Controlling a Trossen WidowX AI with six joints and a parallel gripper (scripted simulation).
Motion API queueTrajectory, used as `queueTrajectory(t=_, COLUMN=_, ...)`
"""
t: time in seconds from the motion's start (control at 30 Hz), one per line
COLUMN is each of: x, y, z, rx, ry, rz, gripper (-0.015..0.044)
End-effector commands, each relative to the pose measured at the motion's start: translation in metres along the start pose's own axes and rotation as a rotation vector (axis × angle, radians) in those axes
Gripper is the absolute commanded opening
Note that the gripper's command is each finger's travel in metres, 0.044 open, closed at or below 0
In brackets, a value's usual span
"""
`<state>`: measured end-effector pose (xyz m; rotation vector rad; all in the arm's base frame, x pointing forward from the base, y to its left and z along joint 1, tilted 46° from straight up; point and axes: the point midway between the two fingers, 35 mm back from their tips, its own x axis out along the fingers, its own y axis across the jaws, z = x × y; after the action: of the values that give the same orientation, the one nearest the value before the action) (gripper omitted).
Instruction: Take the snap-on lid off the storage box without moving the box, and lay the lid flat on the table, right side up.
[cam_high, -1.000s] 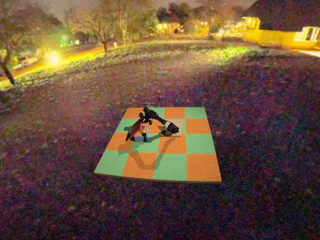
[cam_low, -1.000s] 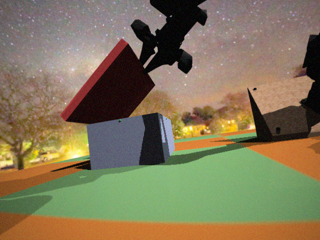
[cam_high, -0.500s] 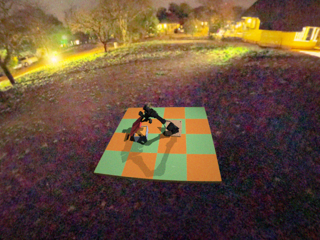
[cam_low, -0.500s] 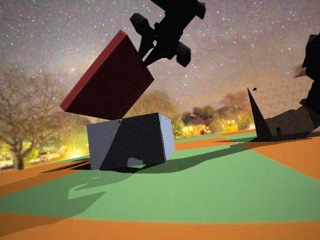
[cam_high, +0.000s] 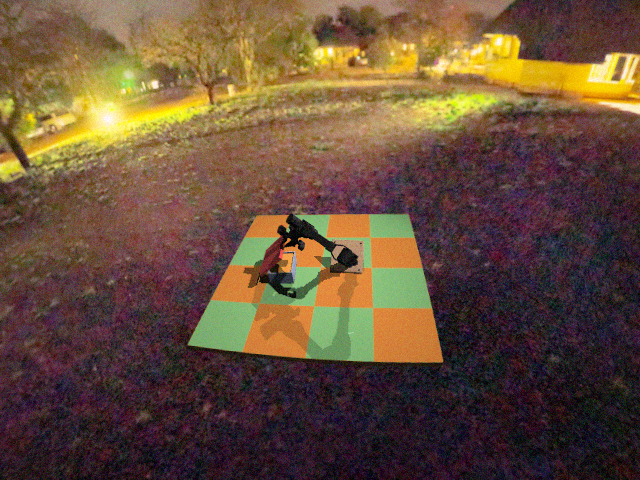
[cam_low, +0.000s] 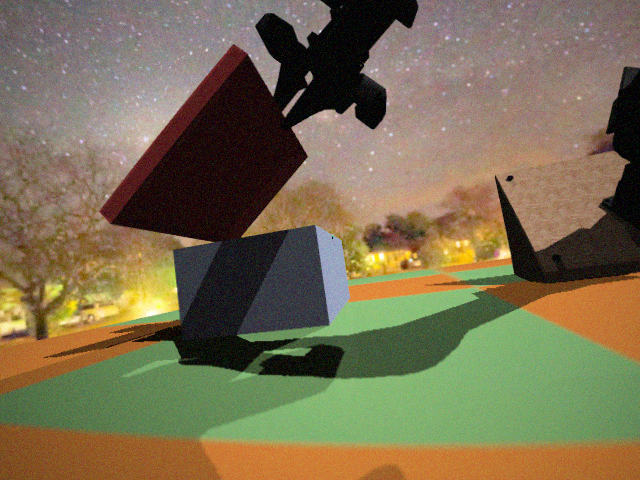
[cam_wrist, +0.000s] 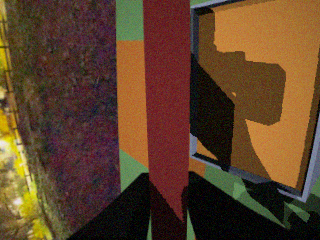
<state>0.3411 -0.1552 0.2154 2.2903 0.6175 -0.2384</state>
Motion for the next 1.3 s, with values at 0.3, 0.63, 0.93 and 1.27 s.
queueTrajectory(t=0.3, x=-0.004, y=-0.001, z=-0.027, rx=-0.004, ry=-0.004, rz=0.007, gripper=0.0000)
queueTrajectory(t=0.63, x=-0.007, y=-0.003, z=-0.047, rx=-0.003, ry=-0.004, rz=0.006, gripper=0.0000)
queueTrajectory(t=0.93, x=-0.008, y=-0.005, z=-0.064, rx=-0.003, ry=-0.004, rz=0.006, gripper=0.0000)
queueTrajectory(t=1.27, x=-0.011, y=-0.007, z=-0.084, rx=-0.002, ry=-0.003, rz=0.006, gripper=0.0000)
